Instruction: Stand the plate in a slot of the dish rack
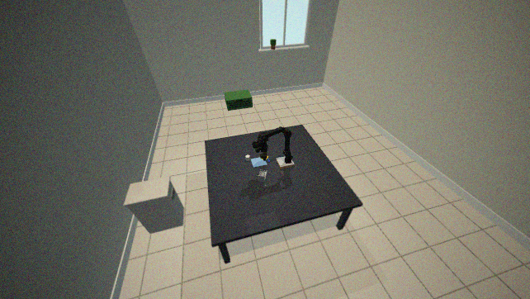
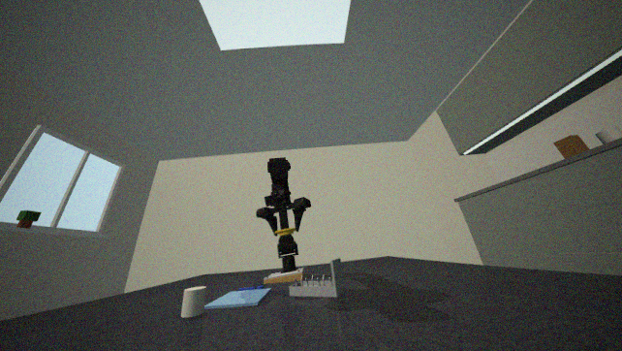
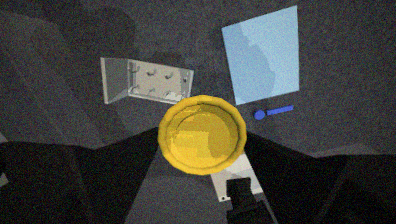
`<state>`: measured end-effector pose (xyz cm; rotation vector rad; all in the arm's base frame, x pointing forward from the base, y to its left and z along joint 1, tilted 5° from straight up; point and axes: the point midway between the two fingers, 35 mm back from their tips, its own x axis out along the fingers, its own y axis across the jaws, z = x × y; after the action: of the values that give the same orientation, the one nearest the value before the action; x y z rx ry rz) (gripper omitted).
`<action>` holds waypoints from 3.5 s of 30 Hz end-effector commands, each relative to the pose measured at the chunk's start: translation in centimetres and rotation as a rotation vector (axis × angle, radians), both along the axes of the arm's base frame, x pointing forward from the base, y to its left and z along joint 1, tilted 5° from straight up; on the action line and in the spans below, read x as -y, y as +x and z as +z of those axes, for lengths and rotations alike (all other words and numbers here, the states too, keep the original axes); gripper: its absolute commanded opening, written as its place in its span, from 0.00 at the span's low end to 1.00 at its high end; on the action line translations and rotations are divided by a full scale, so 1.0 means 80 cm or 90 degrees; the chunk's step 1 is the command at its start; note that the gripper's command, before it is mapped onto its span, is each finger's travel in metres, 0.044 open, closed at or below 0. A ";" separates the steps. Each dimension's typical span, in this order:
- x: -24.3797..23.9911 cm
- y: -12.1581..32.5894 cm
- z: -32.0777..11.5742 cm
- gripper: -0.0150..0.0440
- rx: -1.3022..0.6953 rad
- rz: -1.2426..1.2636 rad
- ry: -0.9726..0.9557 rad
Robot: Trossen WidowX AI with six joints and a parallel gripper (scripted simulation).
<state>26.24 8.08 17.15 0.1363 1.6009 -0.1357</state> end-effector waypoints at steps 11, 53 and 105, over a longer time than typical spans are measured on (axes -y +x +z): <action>-0.010 0.001 -0.048 0.25 -0.048 0.185 0.163; -0.014 0.006 -0.119 0.25 0.326 0.615 0.610; 0.013 0.011 -0.143 0.25 0.894 0.746 0.533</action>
<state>27.12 6.80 6.11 -0.0958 0.0587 1.2772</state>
